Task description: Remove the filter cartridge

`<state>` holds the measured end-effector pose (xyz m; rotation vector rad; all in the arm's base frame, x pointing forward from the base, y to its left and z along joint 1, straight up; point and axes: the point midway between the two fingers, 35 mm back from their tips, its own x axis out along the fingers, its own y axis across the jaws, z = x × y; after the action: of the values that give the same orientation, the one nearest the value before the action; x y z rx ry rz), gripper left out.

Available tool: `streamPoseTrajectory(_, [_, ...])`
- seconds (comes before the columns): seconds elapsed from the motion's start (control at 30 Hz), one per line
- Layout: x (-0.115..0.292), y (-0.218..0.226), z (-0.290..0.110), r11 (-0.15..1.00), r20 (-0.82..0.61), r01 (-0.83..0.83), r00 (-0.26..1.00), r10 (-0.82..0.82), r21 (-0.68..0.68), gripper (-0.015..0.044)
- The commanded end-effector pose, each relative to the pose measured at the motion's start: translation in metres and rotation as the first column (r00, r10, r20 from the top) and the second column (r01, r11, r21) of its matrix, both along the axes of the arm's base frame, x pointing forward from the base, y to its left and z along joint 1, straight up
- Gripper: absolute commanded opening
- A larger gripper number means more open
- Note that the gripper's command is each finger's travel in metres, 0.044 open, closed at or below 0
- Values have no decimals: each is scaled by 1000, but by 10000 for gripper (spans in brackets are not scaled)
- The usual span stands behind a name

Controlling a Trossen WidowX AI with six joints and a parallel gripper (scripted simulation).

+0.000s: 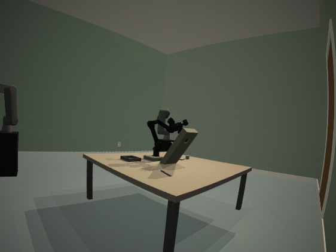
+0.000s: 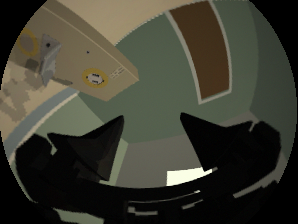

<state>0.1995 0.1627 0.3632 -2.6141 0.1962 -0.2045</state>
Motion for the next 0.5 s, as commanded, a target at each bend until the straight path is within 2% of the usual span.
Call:
streamPoseTrajectory(0.0, [1, 0, 1, 1000, 1, 3, 1000, -3, -24, 374])
streamPoseTrajectory(0.07, [10, -1, 9, 976, 5, 30, 1000, -29, -215, 321])
streamPoseTrajectory(0.13, [24, -3, 20, 870, 11, 67, 997, -71, -489, 269])
streamPoseTrajectory(0.2, [38, -5, 28, 688, 18, 92, 993, -113, -720, 216])
streamPoseTrajectory(0.27, [51, -8, 34, 449, 28, 94, 988, -152, -889, 164])
streamPoseTrajectory(0.37, [71, -15, 38, 35, 46, 54, 979, -197, -998, 100])
streamPoseTrajectory(0.47, [88, -25, 35, -373, 62, -26, 973, -222, -928, 100])
